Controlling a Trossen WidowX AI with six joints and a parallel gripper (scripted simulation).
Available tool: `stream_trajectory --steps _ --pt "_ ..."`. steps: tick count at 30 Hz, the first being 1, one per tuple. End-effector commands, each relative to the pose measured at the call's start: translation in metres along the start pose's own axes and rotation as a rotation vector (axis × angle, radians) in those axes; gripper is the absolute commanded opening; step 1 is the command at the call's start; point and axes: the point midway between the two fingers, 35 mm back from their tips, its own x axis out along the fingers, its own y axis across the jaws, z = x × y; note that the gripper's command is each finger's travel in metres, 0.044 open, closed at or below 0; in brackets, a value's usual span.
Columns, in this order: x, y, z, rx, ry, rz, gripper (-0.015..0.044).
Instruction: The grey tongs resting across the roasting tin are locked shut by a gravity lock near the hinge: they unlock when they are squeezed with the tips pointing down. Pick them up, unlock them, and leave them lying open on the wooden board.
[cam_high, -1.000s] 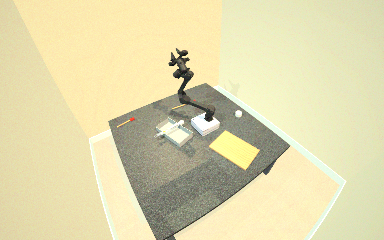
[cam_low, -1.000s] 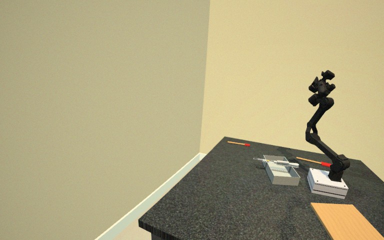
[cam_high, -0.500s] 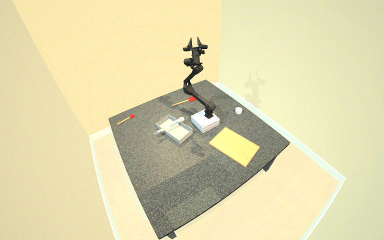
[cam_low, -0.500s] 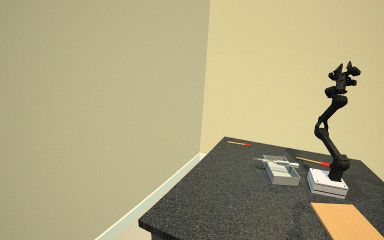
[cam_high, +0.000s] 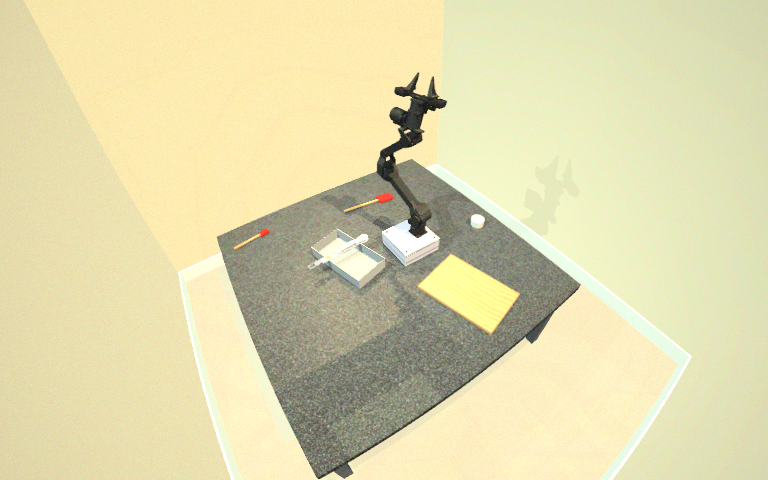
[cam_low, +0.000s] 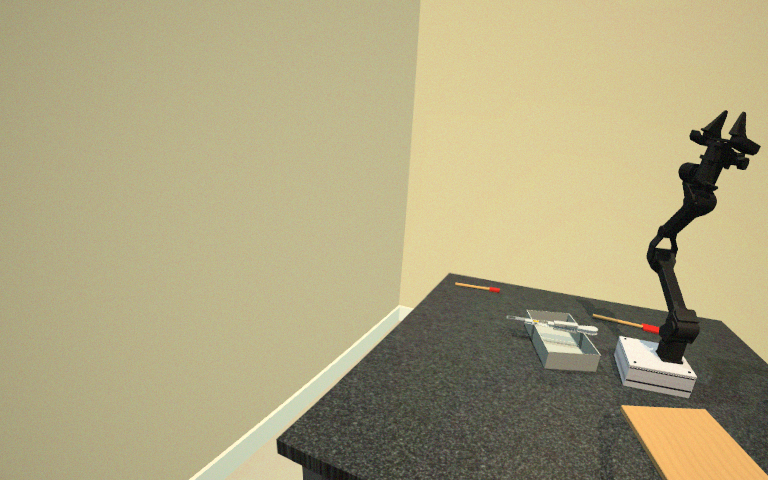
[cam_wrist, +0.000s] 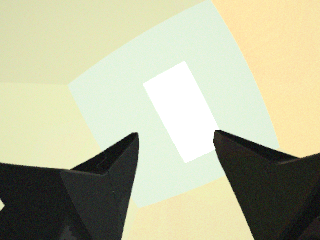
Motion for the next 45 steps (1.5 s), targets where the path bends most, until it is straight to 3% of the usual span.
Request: stream_trajectory --steps 1,9,19,27,35,45 --pt "0.0 0.058 -0.031 0.002 0.123 0.142 0.026" --pt "-0.027 0.145 -0.103 -0.033 0.382 0.382 0.026" --pt "-0.103 0.201 -0.211 -0.111 0.779 0.583 0.026" --pt "-0.166 0.199 -0.275 -0.19 1.029 0.634 0.026" --pt "-0.264 0.178 -0.341 -0.252 1.407 0.668 0.026" --pt "-0.392 0.116 -0.384 -0.345 1.869 0.616 0.026"
